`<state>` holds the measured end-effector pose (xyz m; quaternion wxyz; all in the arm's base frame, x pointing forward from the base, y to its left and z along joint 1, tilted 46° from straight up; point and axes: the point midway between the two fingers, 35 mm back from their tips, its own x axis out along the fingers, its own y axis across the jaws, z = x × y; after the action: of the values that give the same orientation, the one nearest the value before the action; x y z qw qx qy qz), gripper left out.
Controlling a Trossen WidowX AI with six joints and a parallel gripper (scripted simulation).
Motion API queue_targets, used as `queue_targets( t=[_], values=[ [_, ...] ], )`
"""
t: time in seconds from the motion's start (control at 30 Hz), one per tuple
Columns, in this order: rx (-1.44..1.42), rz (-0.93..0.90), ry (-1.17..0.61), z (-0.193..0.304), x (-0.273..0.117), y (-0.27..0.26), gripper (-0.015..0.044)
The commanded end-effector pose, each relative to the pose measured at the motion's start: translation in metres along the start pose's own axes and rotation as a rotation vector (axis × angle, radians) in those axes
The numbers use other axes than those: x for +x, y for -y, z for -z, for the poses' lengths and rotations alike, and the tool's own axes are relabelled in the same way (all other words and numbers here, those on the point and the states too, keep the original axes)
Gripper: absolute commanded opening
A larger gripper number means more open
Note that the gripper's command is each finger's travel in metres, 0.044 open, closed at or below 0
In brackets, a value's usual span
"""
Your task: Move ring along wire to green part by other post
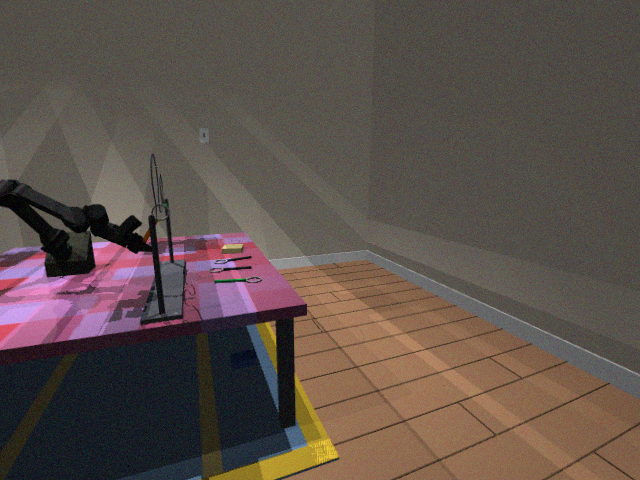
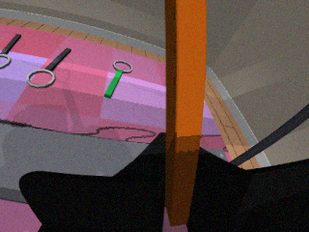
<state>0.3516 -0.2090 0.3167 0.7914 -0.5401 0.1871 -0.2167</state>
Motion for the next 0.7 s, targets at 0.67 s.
queue_targets(
  t=[0.67],
  values=[
    [0.283,-0.165,-0.034,-0.011,-0.014,-0.06,-0.015]
  ],
)
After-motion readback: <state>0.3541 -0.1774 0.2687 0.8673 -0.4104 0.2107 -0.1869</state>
